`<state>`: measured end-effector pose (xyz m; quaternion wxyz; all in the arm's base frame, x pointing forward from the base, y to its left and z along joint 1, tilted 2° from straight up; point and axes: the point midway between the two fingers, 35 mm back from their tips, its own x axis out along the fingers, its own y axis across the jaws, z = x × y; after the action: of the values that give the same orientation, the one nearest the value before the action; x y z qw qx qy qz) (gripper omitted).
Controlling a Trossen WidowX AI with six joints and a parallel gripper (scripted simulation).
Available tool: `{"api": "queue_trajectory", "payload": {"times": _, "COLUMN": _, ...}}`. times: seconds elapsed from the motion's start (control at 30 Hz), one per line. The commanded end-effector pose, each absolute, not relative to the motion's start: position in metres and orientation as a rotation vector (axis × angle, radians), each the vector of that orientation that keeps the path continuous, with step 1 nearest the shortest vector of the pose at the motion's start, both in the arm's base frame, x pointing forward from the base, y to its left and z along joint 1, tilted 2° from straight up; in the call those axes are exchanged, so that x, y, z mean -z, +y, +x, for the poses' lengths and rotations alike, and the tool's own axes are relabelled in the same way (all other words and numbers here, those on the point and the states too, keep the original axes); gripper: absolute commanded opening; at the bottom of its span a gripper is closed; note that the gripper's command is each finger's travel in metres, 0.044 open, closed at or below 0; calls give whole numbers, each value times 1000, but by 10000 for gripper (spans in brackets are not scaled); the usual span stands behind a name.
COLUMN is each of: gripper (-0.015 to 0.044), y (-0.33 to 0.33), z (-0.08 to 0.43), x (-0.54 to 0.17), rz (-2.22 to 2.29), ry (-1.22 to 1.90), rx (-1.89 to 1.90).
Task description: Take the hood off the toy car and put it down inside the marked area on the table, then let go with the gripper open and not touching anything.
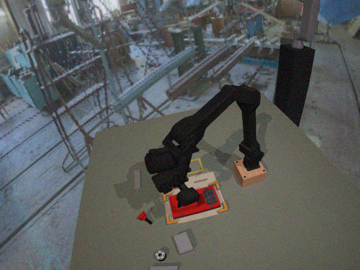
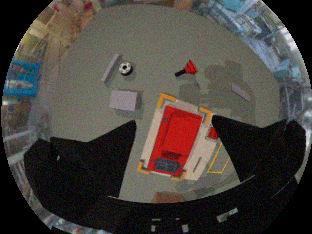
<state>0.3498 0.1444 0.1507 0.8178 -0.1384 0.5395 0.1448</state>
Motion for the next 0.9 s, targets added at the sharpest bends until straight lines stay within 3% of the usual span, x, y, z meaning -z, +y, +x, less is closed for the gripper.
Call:
{"api": "queue_trajectory", "payload": {"times": 0.0, "gripper": 440, "y": 120, "z": 347, "x": -126, "rz": -186, "ry": 1309, "rx": -196}}
{"api": "queue_trajectory", "payload": {"times": 0.17, "gripper": 440, "y": 92, "z": 332, "x": -97, "rz": -46, "ry": 1511, "rx": -31}}
{"api": "queue_trajectory", "payload": {"times": 0.87, "gripper": 440, "y": 93, "z": 333, "x": -86, "rz": -46, "ry": 1511, "rx": -31}}
